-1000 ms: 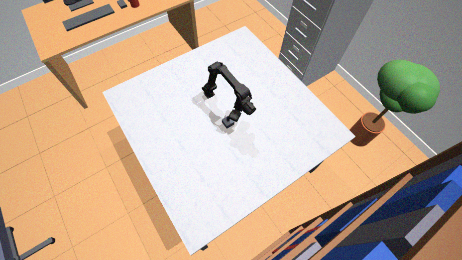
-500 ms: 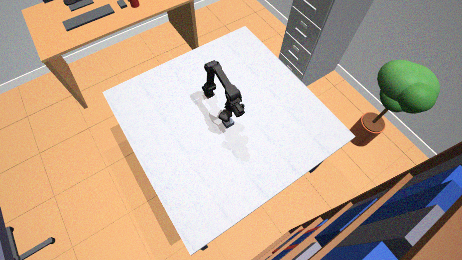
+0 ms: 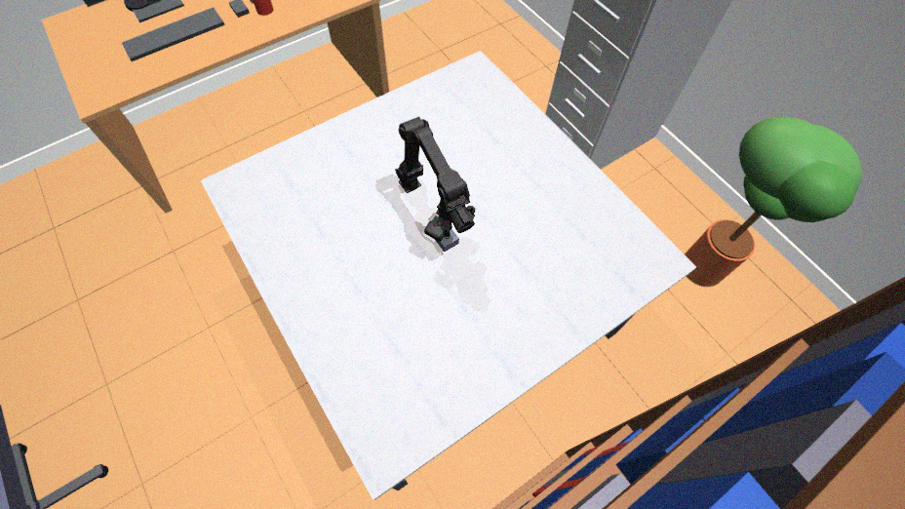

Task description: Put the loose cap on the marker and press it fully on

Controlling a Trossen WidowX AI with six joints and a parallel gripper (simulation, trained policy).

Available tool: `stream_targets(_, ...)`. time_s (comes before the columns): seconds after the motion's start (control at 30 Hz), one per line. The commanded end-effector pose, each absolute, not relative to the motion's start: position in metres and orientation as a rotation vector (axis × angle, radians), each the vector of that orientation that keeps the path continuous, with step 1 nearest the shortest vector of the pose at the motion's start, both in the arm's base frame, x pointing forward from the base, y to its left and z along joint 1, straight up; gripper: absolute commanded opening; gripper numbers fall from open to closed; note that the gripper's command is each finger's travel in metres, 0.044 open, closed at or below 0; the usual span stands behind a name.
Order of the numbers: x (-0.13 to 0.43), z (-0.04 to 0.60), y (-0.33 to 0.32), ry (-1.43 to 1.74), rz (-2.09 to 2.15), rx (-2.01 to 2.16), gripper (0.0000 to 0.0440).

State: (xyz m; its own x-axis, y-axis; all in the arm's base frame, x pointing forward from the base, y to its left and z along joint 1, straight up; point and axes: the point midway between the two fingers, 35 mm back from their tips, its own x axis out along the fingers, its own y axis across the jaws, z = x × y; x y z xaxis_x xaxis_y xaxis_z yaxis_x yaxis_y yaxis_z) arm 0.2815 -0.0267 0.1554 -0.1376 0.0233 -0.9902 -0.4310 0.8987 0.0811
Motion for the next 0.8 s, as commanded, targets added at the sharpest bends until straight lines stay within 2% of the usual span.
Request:
stream_targets(0.0, 0.280, 0.148, -0.027, 1.674, 0.411, -0.310, 0.0000)
stream_targets(0.77, 0.274, 0.096, -0.027, 1.679, 0.488, -0.346, 0.0004)
